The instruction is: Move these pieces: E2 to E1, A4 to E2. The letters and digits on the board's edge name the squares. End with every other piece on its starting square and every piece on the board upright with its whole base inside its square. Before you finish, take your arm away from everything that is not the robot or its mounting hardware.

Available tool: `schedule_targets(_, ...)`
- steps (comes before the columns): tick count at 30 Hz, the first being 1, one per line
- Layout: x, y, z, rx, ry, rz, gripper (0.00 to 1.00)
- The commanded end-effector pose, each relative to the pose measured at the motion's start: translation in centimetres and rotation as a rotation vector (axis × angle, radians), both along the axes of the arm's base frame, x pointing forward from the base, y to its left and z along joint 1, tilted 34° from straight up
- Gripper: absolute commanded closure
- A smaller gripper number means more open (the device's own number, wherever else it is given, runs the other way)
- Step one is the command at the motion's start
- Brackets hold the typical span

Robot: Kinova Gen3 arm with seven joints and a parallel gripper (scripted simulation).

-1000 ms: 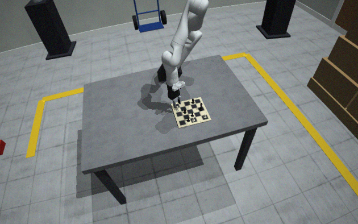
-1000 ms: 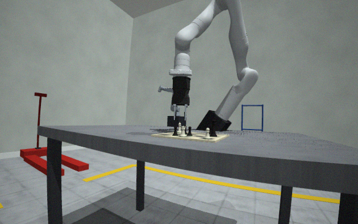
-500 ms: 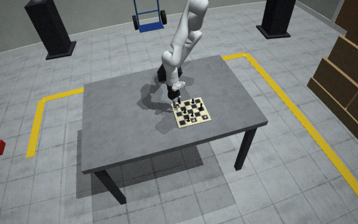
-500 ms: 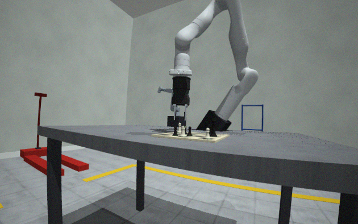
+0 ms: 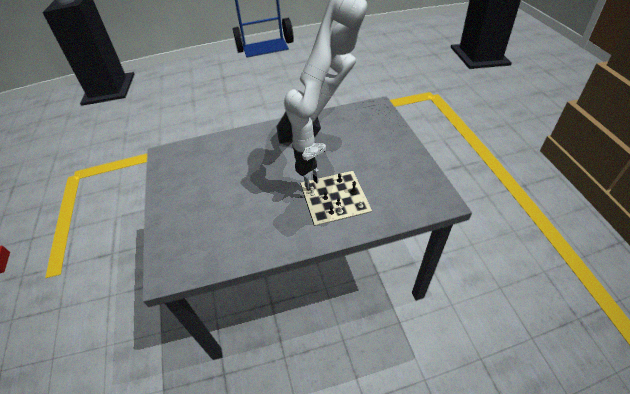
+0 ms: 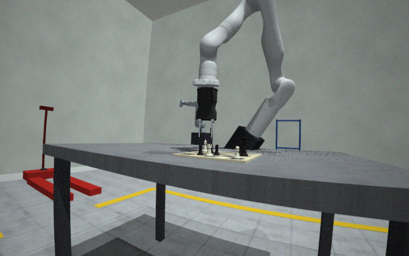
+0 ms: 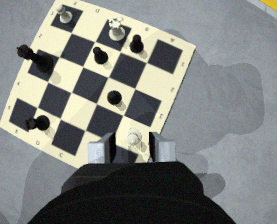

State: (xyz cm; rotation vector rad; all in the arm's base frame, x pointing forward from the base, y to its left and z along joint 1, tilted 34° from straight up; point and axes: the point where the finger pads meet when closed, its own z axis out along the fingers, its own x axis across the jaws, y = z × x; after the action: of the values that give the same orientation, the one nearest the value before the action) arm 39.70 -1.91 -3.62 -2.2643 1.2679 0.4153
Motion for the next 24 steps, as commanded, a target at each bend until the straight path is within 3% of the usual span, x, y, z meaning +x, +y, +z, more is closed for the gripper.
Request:
schedule_targets(1,0.0,-0.1,0.0,-0.001,-0.001,-0.001,0.27)
schedule_targets(12,0.0,0.0,-0.1,-0.001,-0.001,-0.001,0.27)
schedule_targets(24,0.0,1.0,-1.5,-0.001,-0.001,-0.001,0.27)
